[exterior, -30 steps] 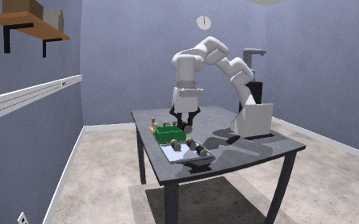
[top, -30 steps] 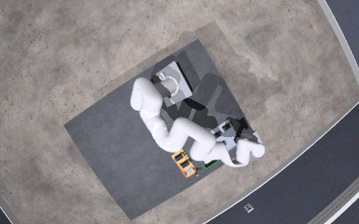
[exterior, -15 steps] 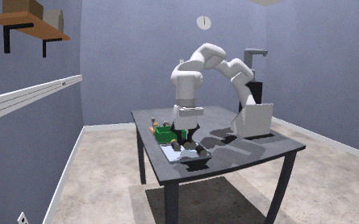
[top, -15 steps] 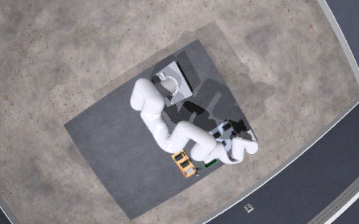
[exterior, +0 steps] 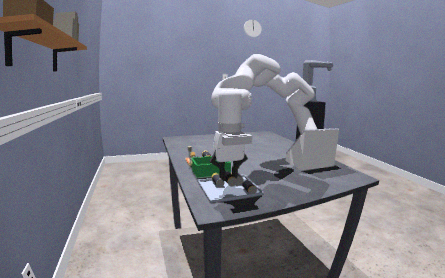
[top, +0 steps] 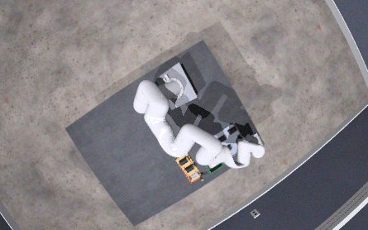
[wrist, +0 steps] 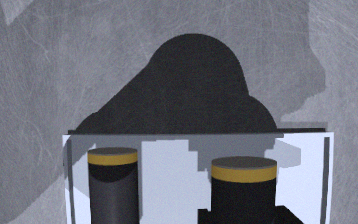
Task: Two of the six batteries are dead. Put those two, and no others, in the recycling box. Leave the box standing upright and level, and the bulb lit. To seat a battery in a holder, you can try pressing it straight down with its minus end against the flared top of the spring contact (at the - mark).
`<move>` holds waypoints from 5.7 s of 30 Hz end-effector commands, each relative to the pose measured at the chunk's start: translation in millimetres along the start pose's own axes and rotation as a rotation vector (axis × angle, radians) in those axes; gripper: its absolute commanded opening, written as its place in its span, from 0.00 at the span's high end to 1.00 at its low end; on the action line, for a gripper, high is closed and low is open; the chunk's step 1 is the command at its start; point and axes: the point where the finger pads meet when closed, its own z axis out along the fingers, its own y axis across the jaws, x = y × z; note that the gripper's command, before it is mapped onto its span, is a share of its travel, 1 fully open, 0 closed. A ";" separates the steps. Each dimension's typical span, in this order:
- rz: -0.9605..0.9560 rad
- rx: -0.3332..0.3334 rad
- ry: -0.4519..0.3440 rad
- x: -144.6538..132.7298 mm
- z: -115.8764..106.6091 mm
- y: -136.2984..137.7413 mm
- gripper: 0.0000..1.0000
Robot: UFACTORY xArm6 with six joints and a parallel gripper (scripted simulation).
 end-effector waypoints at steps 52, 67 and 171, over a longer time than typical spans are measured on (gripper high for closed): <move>0.001 -0.004 0.002 0.4 42.7 2.7 0.72; 0.001 -0.004 0.002 0.4 42.7 2.7 0.49; 0.001 -0.004 0.002 -78.5 -1.1 10.1 0.49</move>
